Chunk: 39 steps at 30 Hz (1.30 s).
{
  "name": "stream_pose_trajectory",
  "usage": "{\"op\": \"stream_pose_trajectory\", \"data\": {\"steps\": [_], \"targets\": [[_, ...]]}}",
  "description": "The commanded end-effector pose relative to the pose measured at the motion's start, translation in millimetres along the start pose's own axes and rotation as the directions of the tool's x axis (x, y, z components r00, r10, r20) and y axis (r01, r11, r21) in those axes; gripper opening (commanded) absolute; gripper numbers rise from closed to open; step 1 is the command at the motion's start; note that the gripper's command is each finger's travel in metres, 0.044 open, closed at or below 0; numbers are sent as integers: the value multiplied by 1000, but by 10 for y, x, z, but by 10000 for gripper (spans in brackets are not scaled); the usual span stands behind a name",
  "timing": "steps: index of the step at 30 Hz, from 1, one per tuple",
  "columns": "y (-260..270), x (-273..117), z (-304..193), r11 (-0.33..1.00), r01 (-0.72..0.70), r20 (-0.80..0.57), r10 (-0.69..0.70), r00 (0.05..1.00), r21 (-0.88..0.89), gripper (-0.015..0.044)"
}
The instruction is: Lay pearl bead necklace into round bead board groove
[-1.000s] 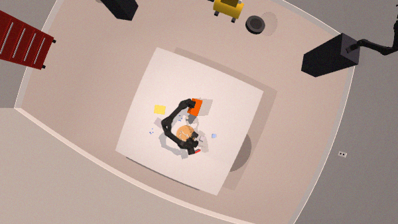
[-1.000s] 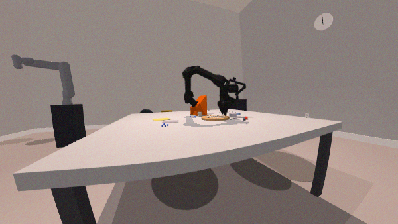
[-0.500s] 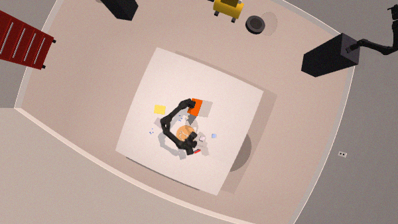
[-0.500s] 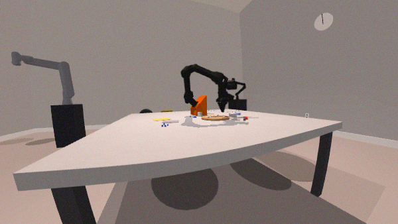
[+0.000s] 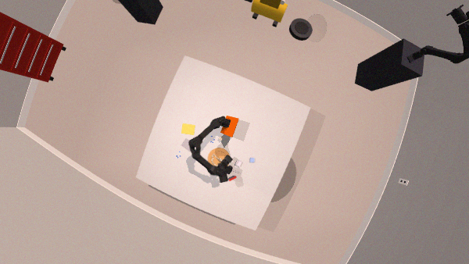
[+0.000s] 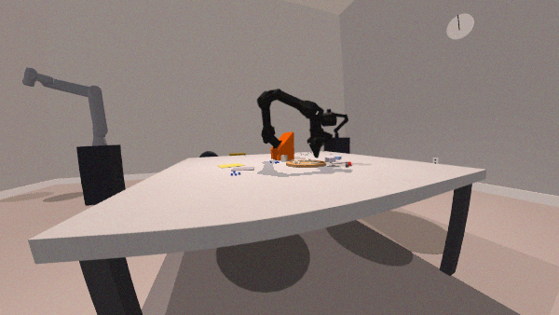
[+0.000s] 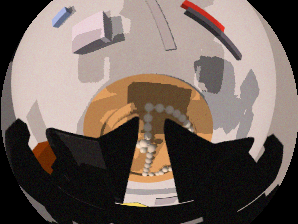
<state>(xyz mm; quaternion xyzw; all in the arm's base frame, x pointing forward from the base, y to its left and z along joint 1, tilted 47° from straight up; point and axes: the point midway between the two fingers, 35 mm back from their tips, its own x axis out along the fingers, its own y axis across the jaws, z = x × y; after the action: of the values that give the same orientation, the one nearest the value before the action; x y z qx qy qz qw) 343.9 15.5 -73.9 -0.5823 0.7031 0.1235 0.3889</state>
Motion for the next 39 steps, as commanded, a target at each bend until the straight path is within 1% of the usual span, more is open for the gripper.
{"op": "stream_pose_trajectory", "data": {"steps": [1,7,13,17,18,39], "targets": [[20,88,-22,1000,-4,-10,3,1000,-7,120],[30,181,-32,1000,-5,-13,5,1000,-9,120],[31,191,-33,1000,-6,-14,6,1000,-9,120],[20,169,-22,1000,-6,-8,6,1000,-4,15],[20,169,-22,1000,-6,-8,6,1000,-4,0],[20,169,-22,1000,-6,-8,6,1000,-4,0]]}}
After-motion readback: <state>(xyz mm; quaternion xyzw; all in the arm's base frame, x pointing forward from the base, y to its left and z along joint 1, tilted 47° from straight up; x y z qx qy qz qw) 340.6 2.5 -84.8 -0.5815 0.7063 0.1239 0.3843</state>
